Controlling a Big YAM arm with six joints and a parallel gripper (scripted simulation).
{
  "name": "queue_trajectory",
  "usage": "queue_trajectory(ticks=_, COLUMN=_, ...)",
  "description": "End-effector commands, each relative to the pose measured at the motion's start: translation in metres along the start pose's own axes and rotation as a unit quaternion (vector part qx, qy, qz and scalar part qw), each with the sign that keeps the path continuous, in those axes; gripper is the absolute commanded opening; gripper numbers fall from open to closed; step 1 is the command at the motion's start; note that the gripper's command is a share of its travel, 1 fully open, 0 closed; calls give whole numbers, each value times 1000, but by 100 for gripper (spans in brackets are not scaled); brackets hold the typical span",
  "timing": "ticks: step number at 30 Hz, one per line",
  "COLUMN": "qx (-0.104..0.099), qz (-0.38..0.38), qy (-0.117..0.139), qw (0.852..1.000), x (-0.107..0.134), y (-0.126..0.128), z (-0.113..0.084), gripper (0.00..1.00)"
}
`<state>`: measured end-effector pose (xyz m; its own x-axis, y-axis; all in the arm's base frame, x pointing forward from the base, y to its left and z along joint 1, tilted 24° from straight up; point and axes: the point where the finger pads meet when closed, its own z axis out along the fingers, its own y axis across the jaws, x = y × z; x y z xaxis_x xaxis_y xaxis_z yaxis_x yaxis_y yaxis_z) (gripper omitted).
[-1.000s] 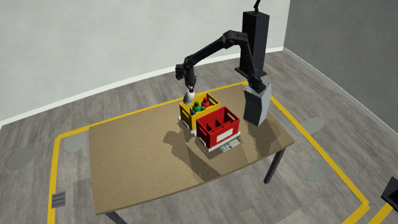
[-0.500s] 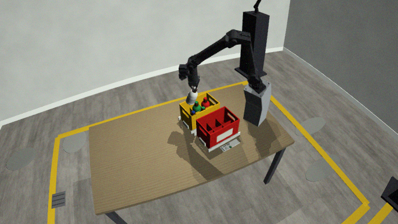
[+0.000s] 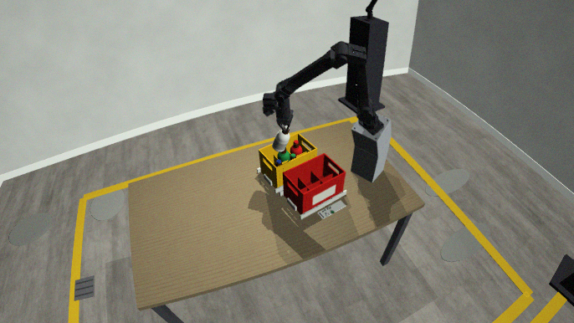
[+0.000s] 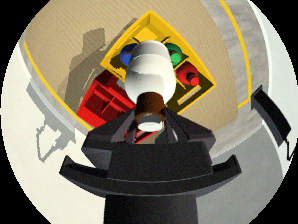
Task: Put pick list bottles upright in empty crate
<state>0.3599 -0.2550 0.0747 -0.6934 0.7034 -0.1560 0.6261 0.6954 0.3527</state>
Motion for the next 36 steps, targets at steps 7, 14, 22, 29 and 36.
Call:
queue_trajectory(ticks=7, qx=0, qz=-12, qy=-41, qw=999, x=4, y=13, z=-25, gripper=0)
queue_trajectory(ticks=14, qx=-1, qz=-22, qy=-62, qw=998, x=-8, y=21, z=-39, gripper=0)
queue_trajectory(ticks=22, qx=-1, qz=-14, qy=-36, qw=999, x=32, y=18, z=-22, gripper=0)
queue_trajectory(ticks=29, qx=-1, qz=-15, qy=-39, qw=999, x=42, y=19, z=-21, gripper=0)
queue_trajectory(ticks=36, qx=0, qz=-11, qy=-29, qw=1000, x=59, y=20, z=-20, gripper=0)
